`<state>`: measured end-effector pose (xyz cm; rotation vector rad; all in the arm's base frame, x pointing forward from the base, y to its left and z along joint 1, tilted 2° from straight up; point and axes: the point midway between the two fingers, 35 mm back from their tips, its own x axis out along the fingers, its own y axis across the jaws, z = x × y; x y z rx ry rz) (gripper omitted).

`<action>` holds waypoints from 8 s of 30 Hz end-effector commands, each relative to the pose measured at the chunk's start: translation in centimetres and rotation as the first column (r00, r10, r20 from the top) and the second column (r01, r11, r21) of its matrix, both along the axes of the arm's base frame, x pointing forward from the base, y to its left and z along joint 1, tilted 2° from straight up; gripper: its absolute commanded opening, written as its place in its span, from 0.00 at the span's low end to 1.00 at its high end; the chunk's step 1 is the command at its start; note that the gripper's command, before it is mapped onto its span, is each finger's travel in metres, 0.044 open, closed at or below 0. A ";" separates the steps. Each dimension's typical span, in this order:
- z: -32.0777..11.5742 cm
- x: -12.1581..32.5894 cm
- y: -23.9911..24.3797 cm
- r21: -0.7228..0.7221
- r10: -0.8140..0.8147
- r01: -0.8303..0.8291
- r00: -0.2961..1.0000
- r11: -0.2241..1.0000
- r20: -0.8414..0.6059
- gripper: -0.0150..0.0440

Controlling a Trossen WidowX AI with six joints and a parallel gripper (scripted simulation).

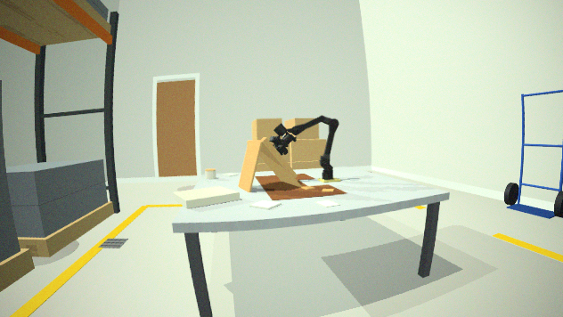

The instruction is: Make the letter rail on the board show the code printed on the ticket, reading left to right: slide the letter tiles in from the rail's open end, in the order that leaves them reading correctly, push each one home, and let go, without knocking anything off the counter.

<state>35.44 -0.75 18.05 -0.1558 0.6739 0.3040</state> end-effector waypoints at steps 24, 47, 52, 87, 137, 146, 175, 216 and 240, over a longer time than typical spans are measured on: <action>0.0 -0.5 1.6 0.001 -0.005 0.005 1.000 1.000 0.006 0.25; -0.1 -0.9 2.9 0.003 -0.005 0.005 1.000 1.000 0.006 0.25; -0.1 -1.0 3.2 0.003 -0.005 0.005 1.000 1.000 0.006 0.25; 0.9 -2.5 3.6 0.003 -0.005 0.005 1.000 1.000 0.005 0.75; 2.3 -4.6 2.8 0.002 -0.005 0.005 1.000 1.000 0.003 0.75; 2.3 -4.7 2.8 0.003 -0.008 0.008 1.000 1.000 -0.002 0.67; 3.2 -1.6 1.4 -0.134 -0.068 0.015 0.914 0.991 -0.399 0.25; 2.3 0.4 1.0 -0.216 -0.102 -0.036 0.799 0.976 -0.593 0.25; 1.6 1.4 1.2 -0.216 -0.102 -0.036 0.799 0.976 -0.593 0.25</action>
